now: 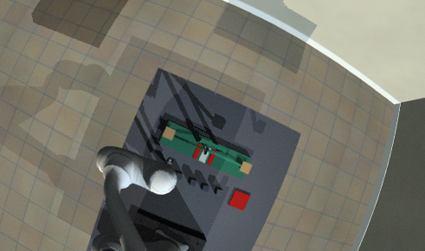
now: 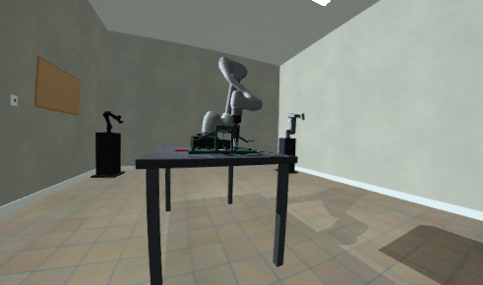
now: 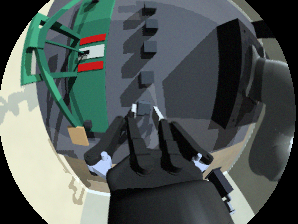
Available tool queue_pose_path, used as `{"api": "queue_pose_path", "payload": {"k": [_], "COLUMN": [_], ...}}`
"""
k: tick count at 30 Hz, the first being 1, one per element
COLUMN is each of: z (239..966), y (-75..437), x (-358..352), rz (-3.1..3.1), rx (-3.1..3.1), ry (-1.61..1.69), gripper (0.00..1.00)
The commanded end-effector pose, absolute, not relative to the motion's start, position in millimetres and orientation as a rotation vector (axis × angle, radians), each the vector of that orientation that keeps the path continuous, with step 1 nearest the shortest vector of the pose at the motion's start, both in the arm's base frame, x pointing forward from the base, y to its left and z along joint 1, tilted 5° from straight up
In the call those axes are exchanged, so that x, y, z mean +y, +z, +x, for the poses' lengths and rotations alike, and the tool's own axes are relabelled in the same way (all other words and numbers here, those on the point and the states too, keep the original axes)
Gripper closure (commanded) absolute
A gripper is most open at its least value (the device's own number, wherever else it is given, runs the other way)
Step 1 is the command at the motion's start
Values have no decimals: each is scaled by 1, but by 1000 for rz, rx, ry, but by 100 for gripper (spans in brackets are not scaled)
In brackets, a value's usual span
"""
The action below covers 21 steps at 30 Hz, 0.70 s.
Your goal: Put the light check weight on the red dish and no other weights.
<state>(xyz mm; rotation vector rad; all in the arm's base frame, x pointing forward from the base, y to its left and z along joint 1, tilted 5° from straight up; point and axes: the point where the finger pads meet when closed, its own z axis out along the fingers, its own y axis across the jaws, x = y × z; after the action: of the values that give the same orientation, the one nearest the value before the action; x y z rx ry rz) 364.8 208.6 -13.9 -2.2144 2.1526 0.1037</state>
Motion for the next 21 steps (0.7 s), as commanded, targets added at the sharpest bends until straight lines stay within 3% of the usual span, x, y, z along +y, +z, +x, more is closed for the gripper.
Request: {"api": "queue_pose_path", "payload": {"k": [1, 21], "z": [365, 365], "y": [-14, -16], "x": [209, 209], "rz": [-2214, -2214], "rx": [2152, 2152], "ry": [104, 104], "gripper": [65, 65]}}
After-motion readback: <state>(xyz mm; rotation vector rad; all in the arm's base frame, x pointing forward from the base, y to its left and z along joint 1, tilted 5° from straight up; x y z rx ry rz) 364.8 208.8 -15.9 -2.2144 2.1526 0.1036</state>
